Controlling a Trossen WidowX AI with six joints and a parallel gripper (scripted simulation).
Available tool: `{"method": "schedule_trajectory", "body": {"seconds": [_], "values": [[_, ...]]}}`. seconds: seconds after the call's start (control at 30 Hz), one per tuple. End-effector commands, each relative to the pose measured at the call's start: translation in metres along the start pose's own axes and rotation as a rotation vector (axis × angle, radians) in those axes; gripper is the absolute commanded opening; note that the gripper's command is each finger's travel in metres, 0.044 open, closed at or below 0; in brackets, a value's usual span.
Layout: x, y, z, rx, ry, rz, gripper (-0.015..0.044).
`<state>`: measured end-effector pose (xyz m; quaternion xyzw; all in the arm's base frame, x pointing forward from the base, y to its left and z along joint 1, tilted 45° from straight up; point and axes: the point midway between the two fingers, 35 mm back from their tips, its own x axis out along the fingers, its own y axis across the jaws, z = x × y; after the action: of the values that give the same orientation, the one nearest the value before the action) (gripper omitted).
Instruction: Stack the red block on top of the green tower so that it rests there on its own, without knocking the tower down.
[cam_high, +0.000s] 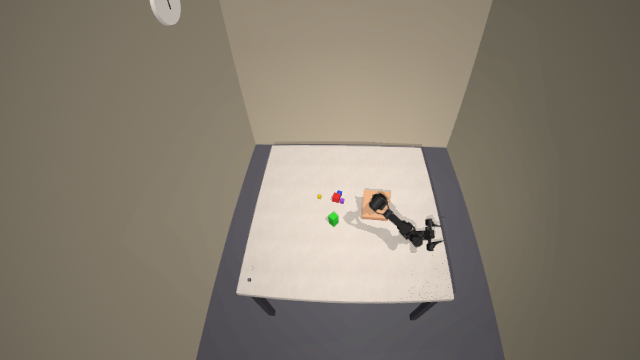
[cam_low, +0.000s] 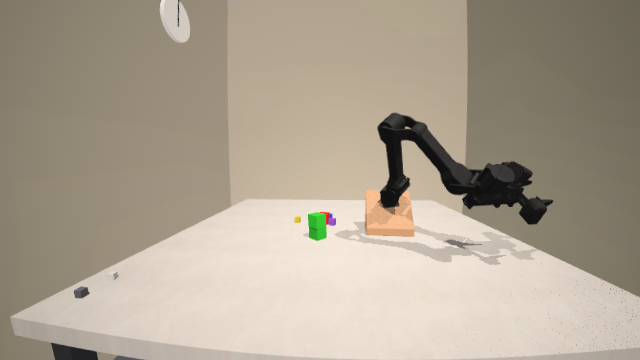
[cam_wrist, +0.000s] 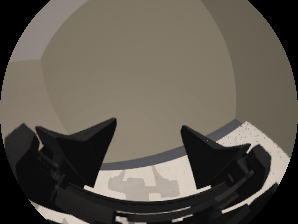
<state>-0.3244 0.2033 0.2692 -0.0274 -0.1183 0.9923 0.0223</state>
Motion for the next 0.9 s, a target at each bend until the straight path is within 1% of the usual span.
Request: {"method": "schedule_trajectory", "body": {"seconds": [0.0, 0.03, 0.13, 0.33, 0.6, 0.87], "values": [[0.0, -0.001, 0.0, 0.0, 0.001, -0.002, 0.0426], [-0.001, -0.003, -0.001, -0.001, 0.003, -0.009, 0.044], [-0.01, -0.018, -0.004, -0.008, 0.018, -0.054, 0.044], [-0.043, -0.066, -0.015, -0.031, 0.072, -0.207, 0.044], [-0.1, -0.122, -0.026, -0.065, 0.151, -0.412, 0.044], [-0.168, -0.165, -0.034, -0.094, 0.239, -0.614, 0.044]]}}
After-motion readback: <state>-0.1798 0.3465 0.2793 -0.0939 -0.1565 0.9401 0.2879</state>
